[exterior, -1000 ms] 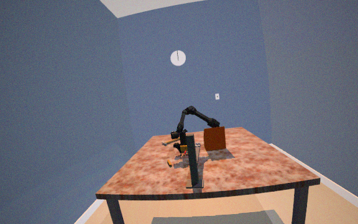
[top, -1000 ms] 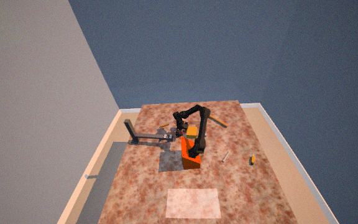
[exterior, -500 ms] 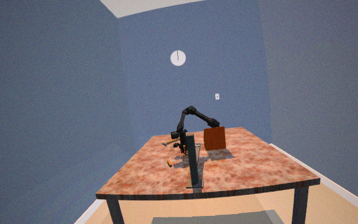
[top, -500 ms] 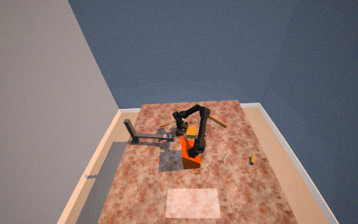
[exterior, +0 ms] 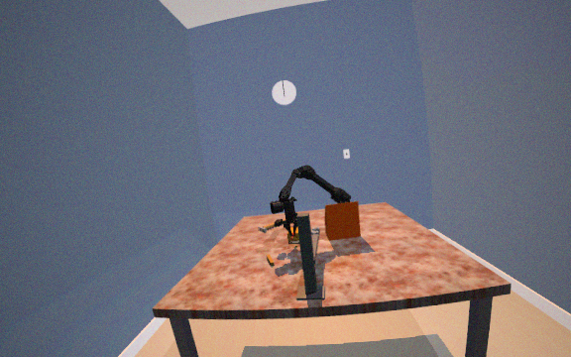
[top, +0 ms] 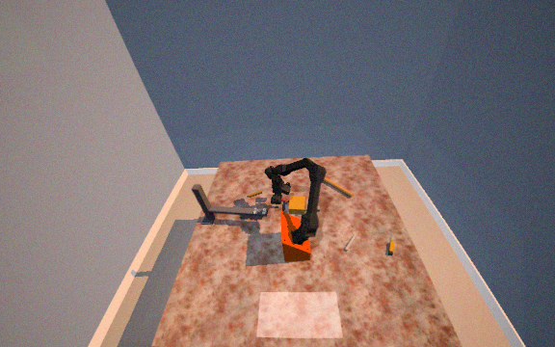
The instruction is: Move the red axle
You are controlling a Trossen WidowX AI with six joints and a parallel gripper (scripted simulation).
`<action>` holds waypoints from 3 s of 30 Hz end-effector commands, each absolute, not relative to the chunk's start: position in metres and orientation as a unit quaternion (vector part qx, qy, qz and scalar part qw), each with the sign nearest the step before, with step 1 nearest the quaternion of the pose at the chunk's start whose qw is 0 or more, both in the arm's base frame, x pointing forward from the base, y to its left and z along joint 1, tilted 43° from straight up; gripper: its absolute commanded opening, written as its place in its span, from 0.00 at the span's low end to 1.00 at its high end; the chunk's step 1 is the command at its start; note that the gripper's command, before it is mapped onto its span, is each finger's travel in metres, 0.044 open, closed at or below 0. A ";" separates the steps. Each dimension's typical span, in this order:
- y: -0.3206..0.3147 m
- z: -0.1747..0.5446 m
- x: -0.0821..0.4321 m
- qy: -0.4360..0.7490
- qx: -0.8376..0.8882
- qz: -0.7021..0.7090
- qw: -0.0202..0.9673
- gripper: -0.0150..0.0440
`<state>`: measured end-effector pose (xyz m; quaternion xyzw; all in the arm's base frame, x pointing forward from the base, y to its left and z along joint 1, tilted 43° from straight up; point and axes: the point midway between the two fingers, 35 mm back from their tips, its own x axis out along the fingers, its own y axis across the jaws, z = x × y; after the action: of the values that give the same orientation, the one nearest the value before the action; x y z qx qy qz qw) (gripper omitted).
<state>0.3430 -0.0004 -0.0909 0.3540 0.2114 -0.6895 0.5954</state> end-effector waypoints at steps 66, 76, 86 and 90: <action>0.141 -0.118 0.231 0.214 0.360 -0.690 0.591 0.52; 0.143 -0.116 0.231 0.214 0.359 -0.689 0.592 0.97; 0.154 -0.104 0.232 0.216 0.356 -0.687 0.595 1.00; 0.154 -0.104 0.232 0.216 0.356 -0.687 0.595 1.00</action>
<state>0.2320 0.1541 -0.1032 0.3567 0.2151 -0.6877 0.5946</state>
